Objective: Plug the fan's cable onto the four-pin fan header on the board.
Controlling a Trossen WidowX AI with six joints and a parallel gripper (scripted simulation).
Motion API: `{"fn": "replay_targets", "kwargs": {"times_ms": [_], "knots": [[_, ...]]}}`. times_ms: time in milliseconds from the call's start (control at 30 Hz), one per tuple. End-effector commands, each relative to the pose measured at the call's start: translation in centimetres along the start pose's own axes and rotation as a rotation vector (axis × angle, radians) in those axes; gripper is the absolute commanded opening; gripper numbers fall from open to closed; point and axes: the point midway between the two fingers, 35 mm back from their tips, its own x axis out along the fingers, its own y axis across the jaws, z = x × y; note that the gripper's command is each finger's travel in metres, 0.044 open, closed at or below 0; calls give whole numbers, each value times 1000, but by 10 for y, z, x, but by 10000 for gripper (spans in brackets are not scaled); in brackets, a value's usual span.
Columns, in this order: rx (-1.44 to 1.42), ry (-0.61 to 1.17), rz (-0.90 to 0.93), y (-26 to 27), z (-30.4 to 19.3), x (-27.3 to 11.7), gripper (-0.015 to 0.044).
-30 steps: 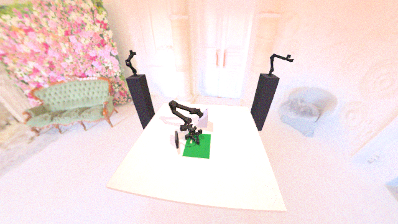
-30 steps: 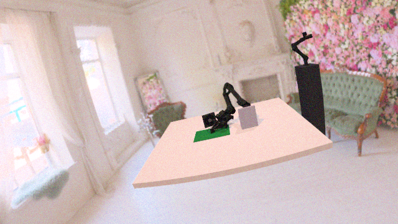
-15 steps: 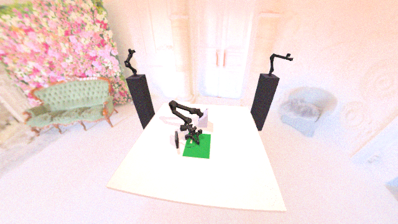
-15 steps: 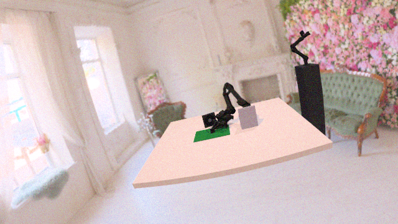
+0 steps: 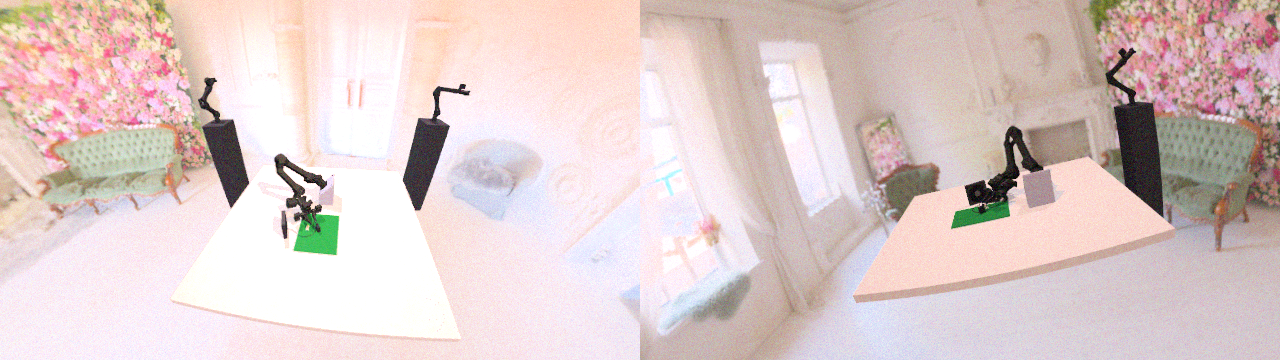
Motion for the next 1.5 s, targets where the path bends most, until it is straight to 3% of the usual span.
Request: {"fn": "replay_targets", "kwargs": {"times_ms": [0, 767, 1133, 1467], "knots": [[0, -2, 8, 2, 5, -13, 140], [2, -6, 2, 13, 32, -73, 140], [154, 102, 127, 19, 28, -61, 429], [283, 246, 242, 27, 26, -52, 440]]}}
